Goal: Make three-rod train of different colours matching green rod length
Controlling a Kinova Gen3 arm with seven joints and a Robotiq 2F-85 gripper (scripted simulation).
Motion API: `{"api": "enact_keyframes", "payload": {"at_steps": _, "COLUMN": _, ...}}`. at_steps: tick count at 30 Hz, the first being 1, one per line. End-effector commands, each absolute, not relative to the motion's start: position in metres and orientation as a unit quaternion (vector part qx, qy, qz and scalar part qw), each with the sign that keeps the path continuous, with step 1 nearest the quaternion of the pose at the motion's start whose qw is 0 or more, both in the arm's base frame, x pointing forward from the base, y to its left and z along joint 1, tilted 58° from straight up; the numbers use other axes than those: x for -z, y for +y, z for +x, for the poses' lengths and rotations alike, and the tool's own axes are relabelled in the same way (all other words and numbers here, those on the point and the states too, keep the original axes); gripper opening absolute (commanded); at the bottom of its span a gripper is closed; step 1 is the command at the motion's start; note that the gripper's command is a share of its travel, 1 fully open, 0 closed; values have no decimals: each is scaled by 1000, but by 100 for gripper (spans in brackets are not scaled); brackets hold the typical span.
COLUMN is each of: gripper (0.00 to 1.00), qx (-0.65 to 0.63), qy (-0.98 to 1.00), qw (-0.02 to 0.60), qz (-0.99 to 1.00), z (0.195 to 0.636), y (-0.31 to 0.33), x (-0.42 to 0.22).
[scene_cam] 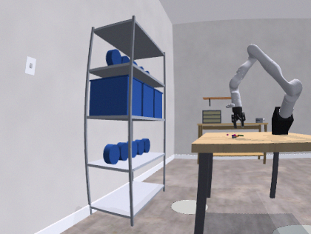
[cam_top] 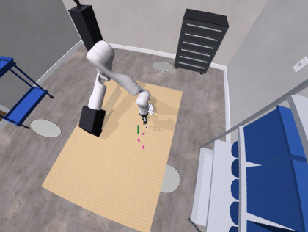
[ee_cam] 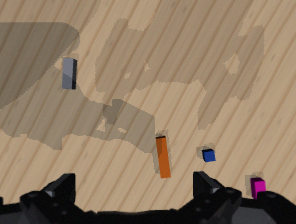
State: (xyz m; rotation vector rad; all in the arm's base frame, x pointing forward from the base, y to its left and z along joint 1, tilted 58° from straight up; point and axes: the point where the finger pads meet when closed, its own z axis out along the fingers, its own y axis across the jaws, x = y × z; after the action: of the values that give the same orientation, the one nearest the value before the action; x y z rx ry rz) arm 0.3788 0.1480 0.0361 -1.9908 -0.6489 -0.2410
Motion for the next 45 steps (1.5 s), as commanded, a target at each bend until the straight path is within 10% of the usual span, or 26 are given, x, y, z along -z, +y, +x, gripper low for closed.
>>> {"api": "enact_keyframes", "payload": {"at_steps": 1, "gripper": 100, "qx": 84, "qy": -248, "qw": 490, "qz": -831, "z": 382, "y": 145, "x": -33}}
{"api": "enact_keyframes", "payload": {"at_steps": 45, "gripper": 100, "qx": -200, "qy": 347, "qw": 440, "qz": -804, "z": 422, "y": 104, "x": 0}}
